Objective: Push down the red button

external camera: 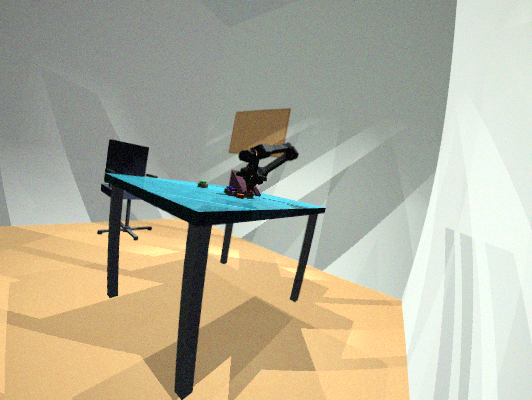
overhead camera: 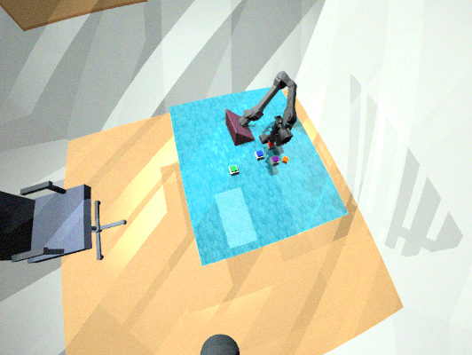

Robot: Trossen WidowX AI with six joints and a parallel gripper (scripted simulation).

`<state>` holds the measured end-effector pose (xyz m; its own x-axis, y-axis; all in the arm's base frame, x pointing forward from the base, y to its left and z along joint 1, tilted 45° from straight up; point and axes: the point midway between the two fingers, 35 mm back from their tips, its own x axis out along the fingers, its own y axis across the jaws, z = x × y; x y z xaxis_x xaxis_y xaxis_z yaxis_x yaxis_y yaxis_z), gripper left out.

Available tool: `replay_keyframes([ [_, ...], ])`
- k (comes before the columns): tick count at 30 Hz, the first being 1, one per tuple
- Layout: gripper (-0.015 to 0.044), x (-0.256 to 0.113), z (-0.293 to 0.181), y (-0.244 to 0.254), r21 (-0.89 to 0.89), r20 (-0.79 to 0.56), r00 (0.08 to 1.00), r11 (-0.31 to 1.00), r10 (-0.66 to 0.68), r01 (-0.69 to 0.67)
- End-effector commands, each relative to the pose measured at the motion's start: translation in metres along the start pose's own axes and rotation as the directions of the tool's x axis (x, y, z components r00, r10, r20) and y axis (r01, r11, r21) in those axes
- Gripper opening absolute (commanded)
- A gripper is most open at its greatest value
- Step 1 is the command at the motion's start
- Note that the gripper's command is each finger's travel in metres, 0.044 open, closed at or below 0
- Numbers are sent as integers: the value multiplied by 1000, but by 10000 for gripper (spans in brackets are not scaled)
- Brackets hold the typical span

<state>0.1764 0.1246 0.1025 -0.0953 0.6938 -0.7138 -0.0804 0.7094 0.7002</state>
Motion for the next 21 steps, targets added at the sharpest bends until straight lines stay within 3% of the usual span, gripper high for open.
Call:
replay_keyframes([
  [1,20,2,-1,0,6,-3,1000,1000,6,-6],
  [15,20,2,-1,0,6,-3,1000,1000,6,-6],
  [21,20,-30,-1,0,6,-4,1000,1000,5,-5],
])
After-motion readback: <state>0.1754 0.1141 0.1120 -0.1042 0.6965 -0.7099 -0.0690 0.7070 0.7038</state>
